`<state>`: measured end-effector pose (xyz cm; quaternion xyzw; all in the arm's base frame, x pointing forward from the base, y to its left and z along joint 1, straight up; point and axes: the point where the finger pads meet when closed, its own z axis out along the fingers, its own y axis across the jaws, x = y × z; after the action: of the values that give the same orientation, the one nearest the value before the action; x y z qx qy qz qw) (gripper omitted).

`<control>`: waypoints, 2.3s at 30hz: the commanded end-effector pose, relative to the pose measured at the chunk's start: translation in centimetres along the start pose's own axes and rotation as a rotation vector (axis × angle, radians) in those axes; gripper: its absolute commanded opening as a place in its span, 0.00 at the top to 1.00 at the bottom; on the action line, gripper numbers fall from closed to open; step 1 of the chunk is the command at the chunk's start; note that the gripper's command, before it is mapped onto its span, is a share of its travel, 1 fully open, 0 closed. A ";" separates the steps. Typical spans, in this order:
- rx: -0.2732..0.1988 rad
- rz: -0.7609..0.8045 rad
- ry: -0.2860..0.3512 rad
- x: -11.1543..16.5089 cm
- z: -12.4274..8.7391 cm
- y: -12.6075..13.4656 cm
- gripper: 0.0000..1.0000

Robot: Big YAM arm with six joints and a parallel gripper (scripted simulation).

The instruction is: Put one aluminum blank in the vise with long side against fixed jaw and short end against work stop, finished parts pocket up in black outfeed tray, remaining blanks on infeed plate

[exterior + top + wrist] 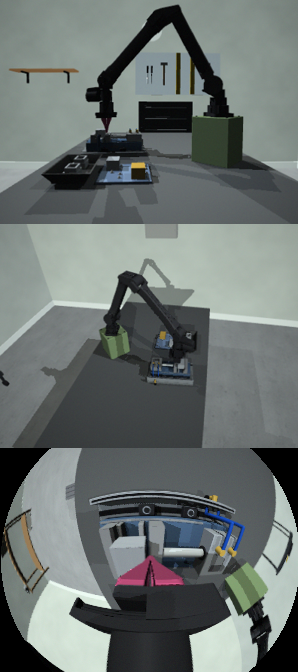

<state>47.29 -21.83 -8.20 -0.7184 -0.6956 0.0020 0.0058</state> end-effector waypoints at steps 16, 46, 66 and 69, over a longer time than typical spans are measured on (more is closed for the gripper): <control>-0.032 0.002 -0.010 -0.2 -0.5 2.7 1.00; -0.043 0.002 -0.014 -0.2 -0.5 3.7 1.00; -0.043 0.002 -0.014 -0.2 -0.5 4.0 1.00; -0.043 0.002 -0.014 -0.2 -0.5 4.0 1.00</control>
<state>47.35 -21.82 -8.20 -0.7214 -0.6923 0.0062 0.0159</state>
